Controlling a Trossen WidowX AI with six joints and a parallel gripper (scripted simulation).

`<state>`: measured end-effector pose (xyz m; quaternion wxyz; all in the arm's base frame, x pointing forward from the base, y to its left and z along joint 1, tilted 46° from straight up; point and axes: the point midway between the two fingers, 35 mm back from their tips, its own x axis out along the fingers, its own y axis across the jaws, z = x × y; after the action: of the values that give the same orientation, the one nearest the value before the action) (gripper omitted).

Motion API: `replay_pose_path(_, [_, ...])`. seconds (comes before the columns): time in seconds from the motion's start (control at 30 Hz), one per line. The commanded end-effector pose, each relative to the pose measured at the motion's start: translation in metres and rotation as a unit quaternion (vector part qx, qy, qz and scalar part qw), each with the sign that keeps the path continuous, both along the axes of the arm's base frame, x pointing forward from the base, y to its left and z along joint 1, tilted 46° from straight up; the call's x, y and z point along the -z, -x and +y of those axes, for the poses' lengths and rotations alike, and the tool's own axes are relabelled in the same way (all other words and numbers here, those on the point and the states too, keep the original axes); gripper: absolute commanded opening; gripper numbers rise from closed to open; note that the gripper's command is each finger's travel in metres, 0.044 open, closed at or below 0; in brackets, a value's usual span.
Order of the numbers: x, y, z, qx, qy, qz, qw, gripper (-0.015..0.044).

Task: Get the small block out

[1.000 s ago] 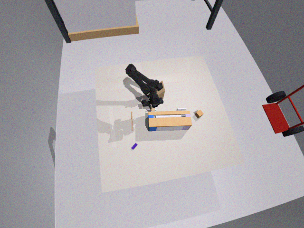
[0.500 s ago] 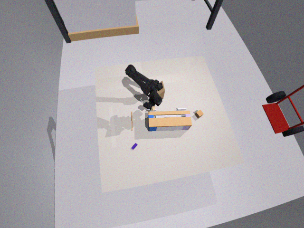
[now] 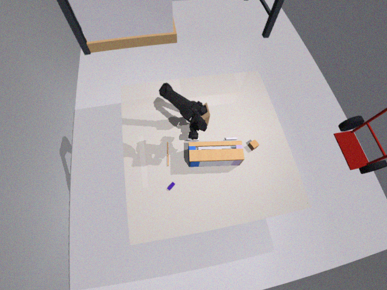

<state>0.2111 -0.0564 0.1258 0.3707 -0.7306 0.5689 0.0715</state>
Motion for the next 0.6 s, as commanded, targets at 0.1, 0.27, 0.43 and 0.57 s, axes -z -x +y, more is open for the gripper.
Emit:
replay_pose_path(0.1, [-0.007, -0.003, 0.004, -0.072, 0.057, 0.096, 0.991, 0.0000])
replay_pose_path(0.27, [-0.010, -0.004, 0.007, -0.123, 0.099, 0.171, 0.973, 0.0000])
replay_pose_path(0.43, [-0.014, -0.005, 0.009, -0.171, 0.141, 0.244, 0.944, 0.0000])
replay_pose_path(0.57, [-0.017, -0.006, 0.011, -0.207, 0.173, 0.302, 0.914, 0.0000])
